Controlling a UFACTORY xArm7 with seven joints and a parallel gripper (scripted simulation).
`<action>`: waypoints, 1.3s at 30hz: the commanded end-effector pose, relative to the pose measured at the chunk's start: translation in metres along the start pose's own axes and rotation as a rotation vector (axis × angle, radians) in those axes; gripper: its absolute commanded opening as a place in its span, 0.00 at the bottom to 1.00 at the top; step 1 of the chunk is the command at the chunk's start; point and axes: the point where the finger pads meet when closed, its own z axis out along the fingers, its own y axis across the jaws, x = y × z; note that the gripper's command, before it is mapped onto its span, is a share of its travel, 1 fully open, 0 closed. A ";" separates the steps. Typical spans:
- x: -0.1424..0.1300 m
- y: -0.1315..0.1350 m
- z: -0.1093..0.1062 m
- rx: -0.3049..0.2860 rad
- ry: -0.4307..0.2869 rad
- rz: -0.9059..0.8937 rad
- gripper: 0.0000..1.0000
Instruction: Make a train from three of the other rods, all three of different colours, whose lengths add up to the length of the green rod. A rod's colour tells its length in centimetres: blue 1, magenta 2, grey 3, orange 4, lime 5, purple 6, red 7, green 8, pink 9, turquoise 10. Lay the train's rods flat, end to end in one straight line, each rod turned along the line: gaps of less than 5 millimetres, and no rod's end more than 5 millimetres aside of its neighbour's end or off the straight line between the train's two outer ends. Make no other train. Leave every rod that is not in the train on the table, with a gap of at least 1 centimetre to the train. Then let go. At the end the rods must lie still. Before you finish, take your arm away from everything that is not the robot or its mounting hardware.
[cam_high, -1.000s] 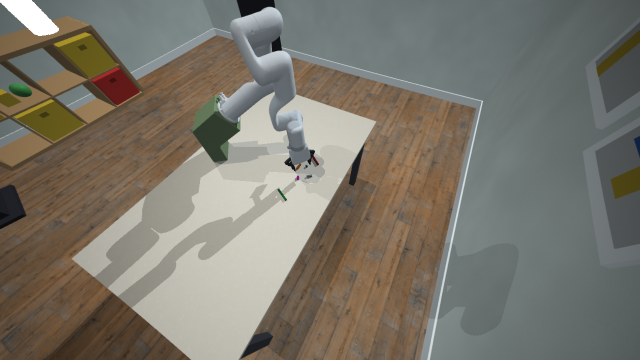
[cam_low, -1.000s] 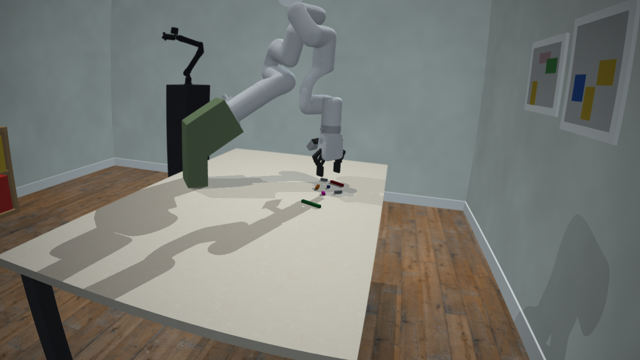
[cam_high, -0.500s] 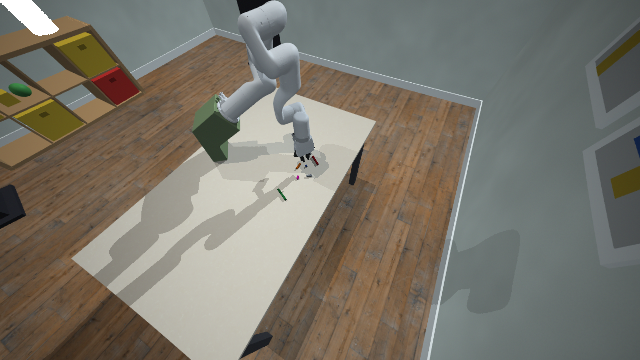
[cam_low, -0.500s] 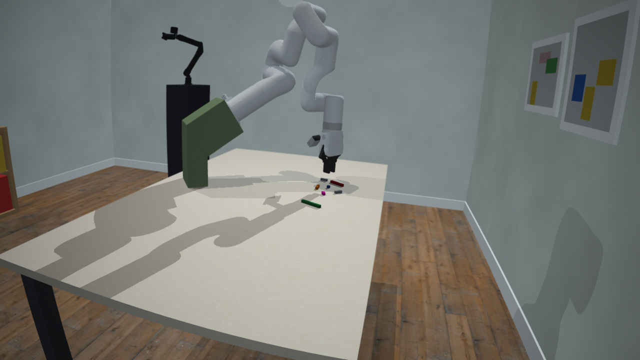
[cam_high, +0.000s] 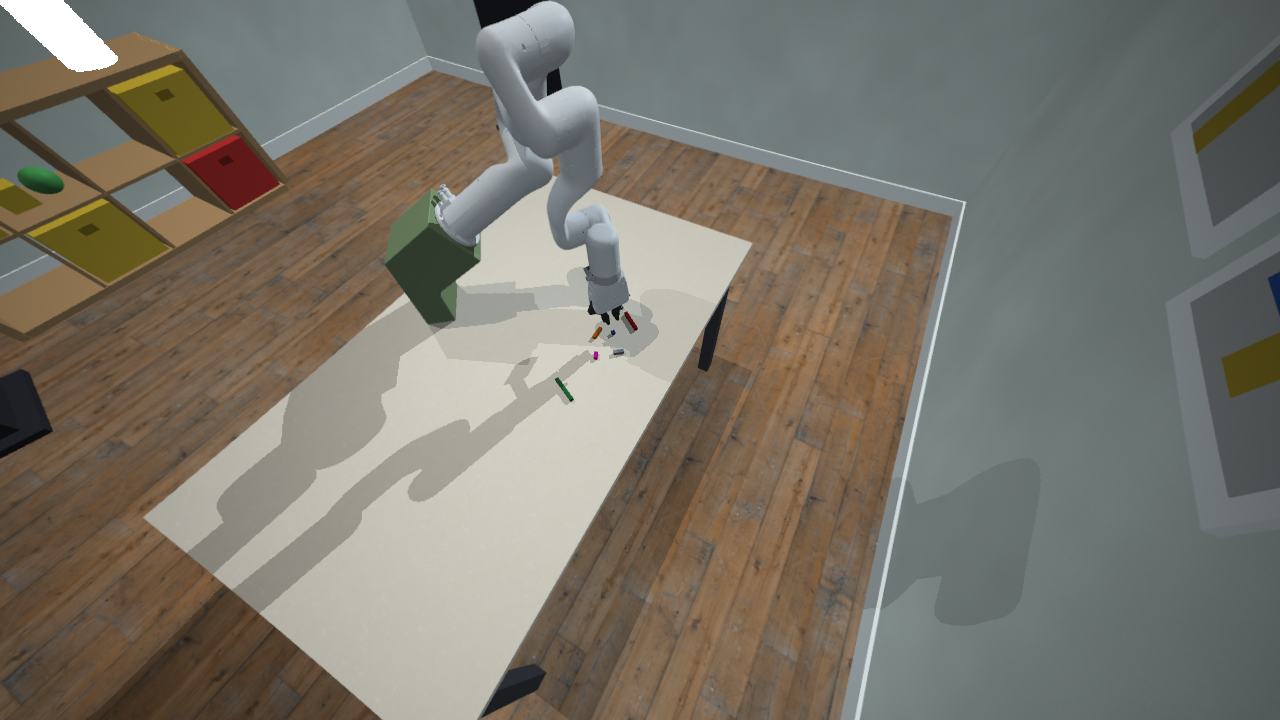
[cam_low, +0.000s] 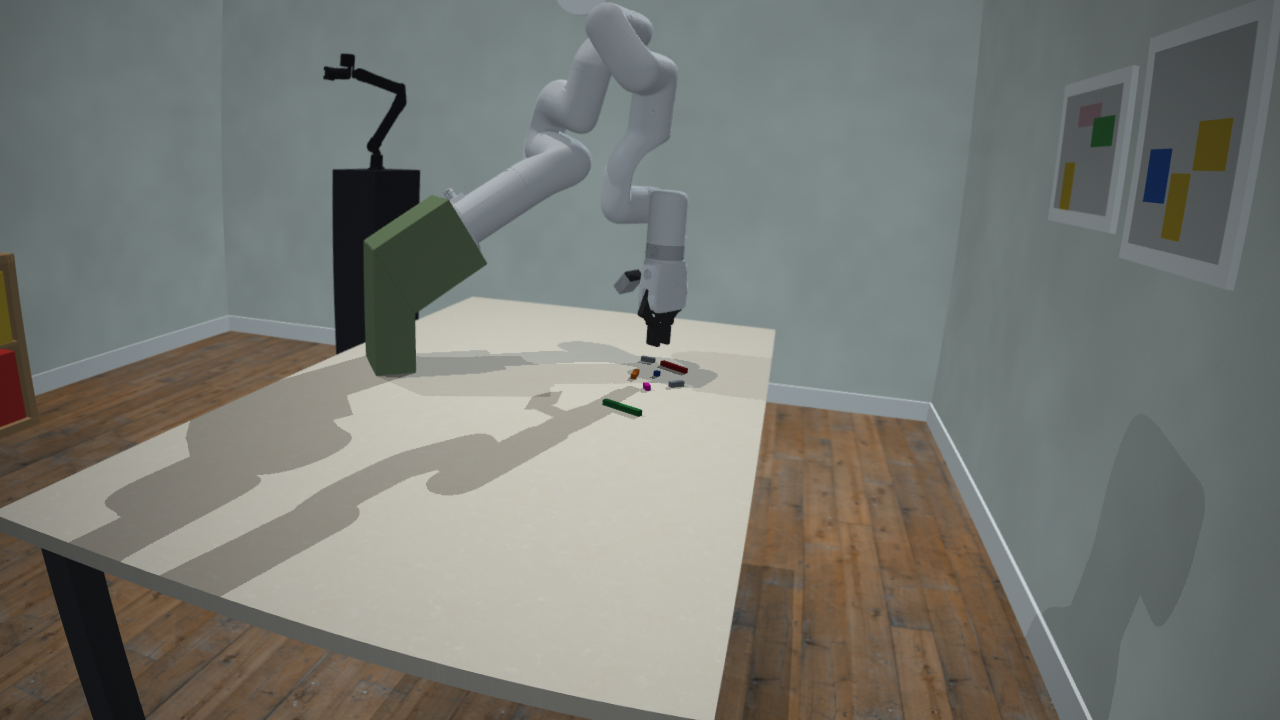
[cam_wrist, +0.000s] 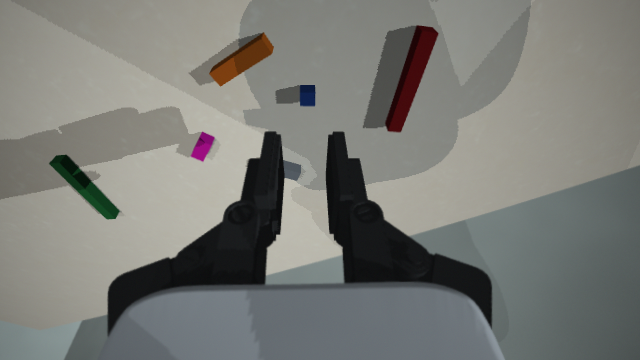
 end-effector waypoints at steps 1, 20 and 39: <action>-0.001 0.000 0.000 0.000 -0.002 0.000 0.24; -0.001 0.000 0.001 0.000 -0.002 0.000 0.24; -0.001 0.001 0.018 0.000 -0.003 0.001 0.24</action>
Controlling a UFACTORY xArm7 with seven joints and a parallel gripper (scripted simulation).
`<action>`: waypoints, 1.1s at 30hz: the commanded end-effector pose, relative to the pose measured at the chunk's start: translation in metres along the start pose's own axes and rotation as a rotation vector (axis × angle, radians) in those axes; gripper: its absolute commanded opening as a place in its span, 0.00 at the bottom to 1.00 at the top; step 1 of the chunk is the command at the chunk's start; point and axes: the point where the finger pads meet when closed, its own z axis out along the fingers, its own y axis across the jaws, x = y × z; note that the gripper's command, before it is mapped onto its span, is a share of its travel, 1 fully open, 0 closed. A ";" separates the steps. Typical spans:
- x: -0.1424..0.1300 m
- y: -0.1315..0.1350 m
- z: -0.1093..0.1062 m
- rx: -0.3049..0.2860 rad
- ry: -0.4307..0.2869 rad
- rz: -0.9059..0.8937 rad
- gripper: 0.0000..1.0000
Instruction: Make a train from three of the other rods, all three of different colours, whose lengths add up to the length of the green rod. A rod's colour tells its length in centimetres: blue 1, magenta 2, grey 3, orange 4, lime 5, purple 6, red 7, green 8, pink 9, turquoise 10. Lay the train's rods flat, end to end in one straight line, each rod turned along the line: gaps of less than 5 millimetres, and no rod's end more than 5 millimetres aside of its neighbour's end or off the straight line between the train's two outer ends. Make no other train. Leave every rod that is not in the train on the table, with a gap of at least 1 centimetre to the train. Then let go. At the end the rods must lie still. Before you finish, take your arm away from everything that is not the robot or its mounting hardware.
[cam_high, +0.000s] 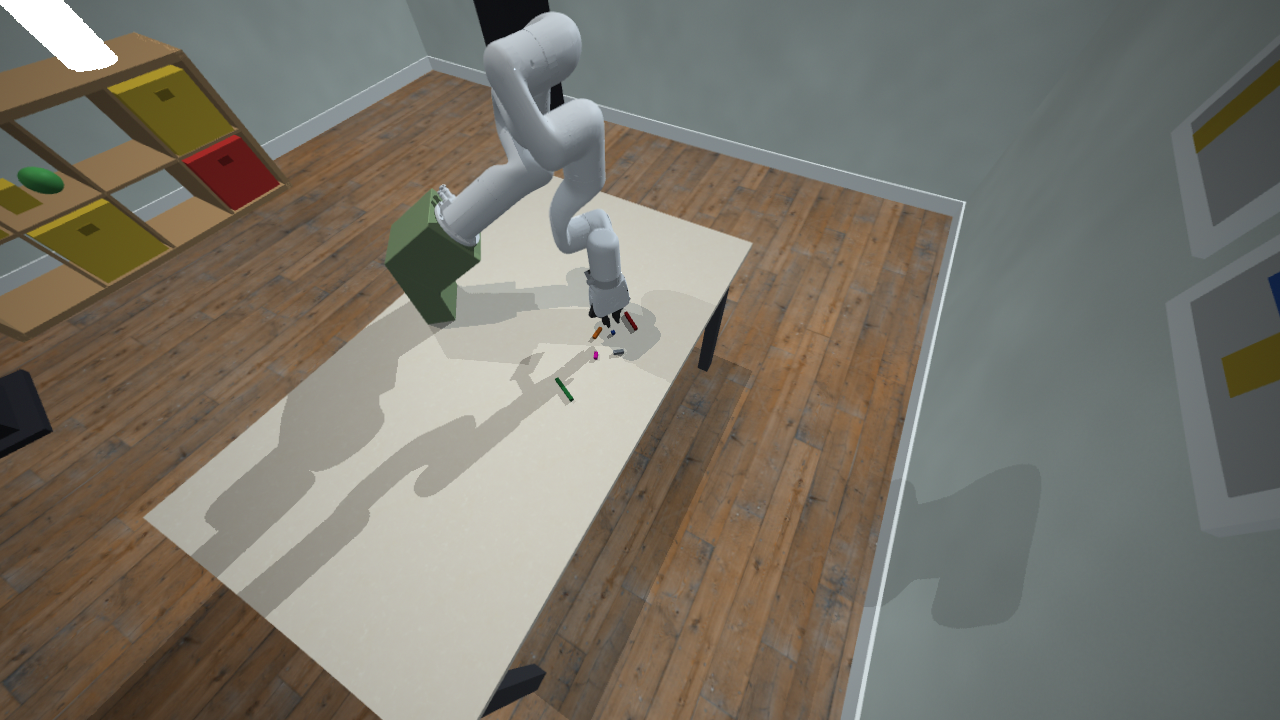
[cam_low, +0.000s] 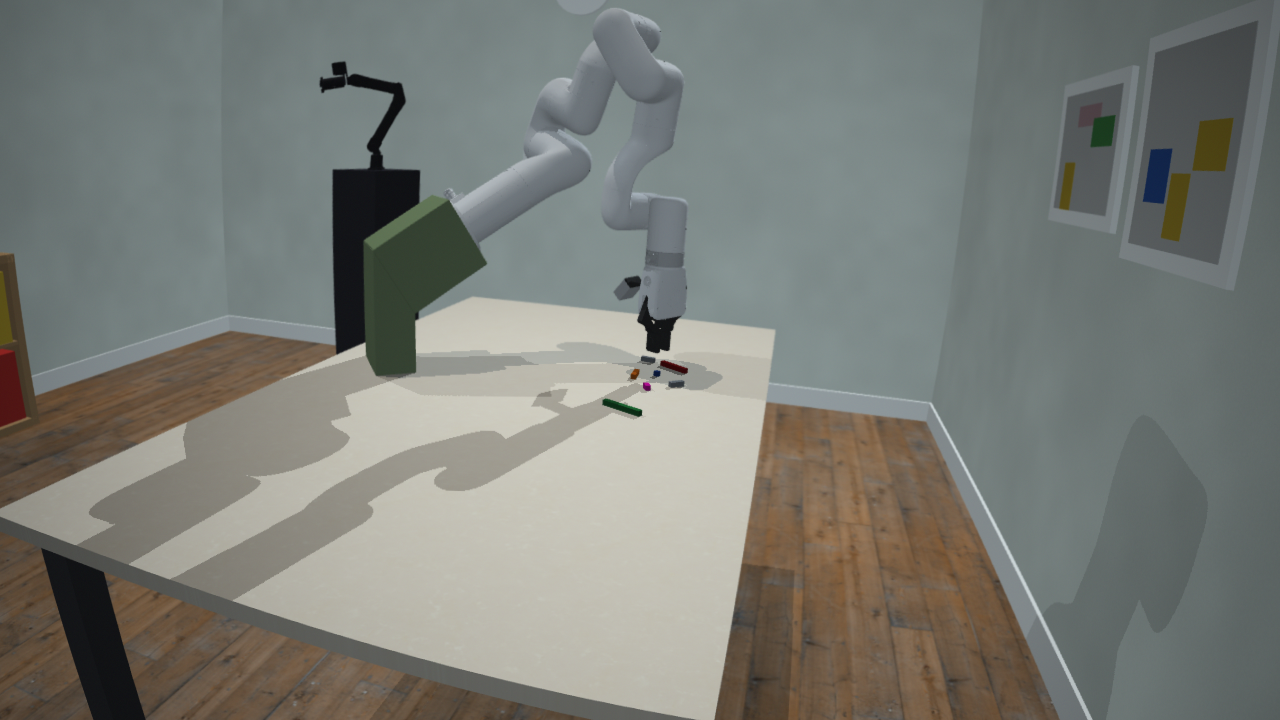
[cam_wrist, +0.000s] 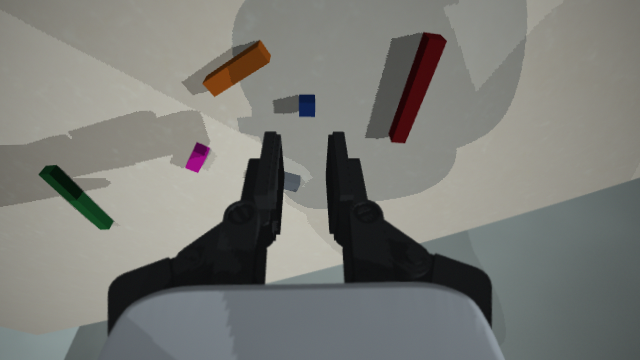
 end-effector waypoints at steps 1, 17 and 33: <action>-0.001 0.000 0.006 -0.001 -0.002 0.000 0.24; -0.001 0.001 0.027 -0.001 -0.002 0.000 0.24; -0.002 0.001 0.036 -0.001 -0.002 0.000 0.24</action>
